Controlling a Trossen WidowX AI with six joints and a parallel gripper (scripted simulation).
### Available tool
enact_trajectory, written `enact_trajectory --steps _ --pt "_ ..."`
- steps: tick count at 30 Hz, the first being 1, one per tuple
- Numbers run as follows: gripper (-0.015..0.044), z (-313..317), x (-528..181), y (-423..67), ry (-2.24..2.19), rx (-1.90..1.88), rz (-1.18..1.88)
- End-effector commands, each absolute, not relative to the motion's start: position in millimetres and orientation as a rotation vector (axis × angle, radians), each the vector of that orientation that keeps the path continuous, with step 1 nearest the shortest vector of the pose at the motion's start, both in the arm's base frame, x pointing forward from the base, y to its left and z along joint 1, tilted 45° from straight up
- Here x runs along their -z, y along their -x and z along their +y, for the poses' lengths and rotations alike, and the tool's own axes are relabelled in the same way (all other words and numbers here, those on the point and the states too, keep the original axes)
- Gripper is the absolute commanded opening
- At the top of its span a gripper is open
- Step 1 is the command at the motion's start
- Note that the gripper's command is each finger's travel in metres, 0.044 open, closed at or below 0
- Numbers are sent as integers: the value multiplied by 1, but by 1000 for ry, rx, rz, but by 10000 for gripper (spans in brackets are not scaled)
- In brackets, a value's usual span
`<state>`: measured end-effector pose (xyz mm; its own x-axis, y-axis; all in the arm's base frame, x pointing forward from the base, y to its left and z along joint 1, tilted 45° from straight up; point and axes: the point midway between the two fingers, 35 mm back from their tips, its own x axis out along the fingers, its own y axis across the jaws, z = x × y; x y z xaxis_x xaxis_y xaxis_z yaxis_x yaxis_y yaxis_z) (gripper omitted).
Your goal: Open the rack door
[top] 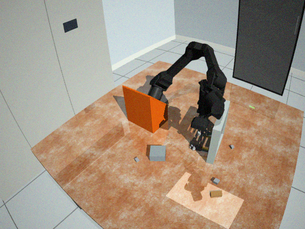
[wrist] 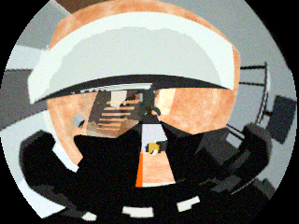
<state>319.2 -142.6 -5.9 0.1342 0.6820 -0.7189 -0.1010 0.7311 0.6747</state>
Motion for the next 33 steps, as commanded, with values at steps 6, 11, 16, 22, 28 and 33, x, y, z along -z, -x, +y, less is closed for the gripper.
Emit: enact_trajectory --steps 6,11,16,22,28,33 --pt "12 -142 6 -320 -680 -495 1384" --pt "12 -142 6 -320 -879 -327 1458" --pt "12 -142 6 -320 -1076 -148 1520" --pt "12 -142 6 -320 -1308 80 1574" --pt "12 -142 6 -320 -1535 323 1605" --pt "12 -142 6 -320 -1718 537 1611"
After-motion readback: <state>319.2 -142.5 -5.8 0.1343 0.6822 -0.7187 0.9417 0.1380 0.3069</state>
